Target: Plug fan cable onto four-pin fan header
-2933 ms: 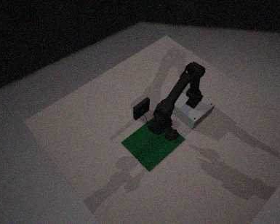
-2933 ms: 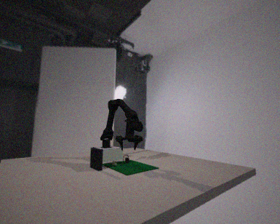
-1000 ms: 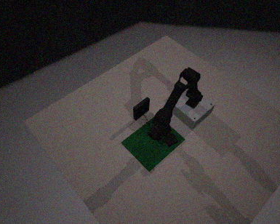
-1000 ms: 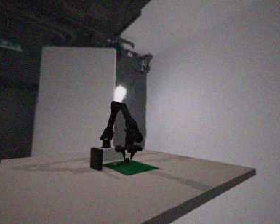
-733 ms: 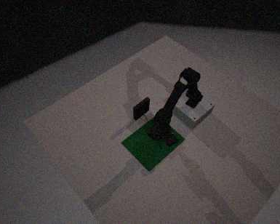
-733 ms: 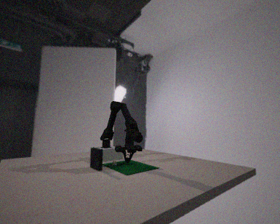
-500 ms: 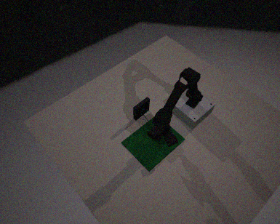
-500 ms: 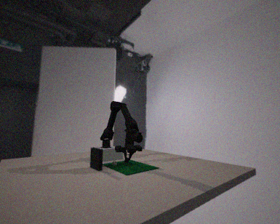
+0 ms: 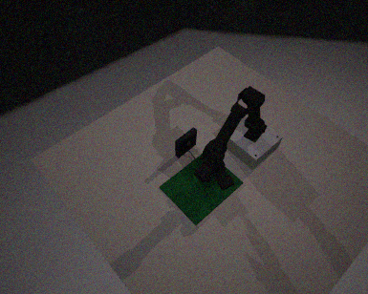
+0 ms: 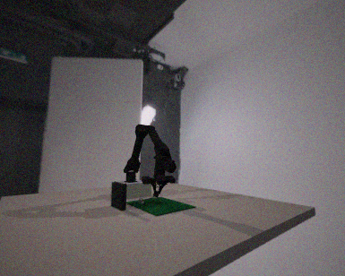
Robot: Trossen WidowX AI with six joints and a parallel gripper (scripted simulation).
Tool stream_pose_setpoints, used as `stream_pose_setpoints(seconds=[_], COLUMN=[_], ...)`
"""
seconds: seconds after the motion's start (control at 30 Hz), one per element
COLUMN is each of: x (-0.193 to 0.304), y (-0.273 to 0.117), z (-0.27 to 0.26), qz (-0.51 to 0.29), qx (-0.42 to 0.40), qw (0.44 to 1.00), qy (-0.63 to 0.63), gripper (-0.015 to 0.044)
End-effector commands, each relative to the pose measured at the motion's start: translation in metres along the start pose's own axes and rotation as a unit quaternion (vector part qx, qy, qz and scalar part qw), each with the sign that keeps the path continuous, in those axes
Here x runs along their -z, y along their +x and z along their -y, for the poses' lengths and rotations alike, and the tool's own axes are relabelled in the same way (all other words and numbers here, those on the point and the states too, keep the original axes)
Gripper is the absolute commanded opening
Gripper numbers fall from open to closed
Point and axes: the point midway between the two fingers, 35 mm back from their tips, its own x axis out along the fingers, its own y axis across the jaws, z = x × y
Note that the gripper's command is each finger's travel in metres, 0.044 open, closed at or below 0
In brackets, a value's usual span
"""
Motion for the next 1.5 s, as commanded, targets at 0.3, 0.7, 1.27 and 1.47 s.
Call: stream_pose_setpoints(seconds=[0.3, 0.7, 1.27, 1.47], x=[0.007, 0.021, -0.014, -0.029], y=[-0.044, -0.078, -0.087, -0.091], z=[-0.002, 0.0, 0.016, 0.024], qz=[0.006, 0.004, 0.053, 0.074], qx=[-0.003, -0.003, -0.016, -0.025], qw=[1.0, 1.0, 0.986, 0.971], qy=[-0.001, -0.002, 0.156, 0.226], gripper=[0.0, 0.0, 0.0, 0.0])
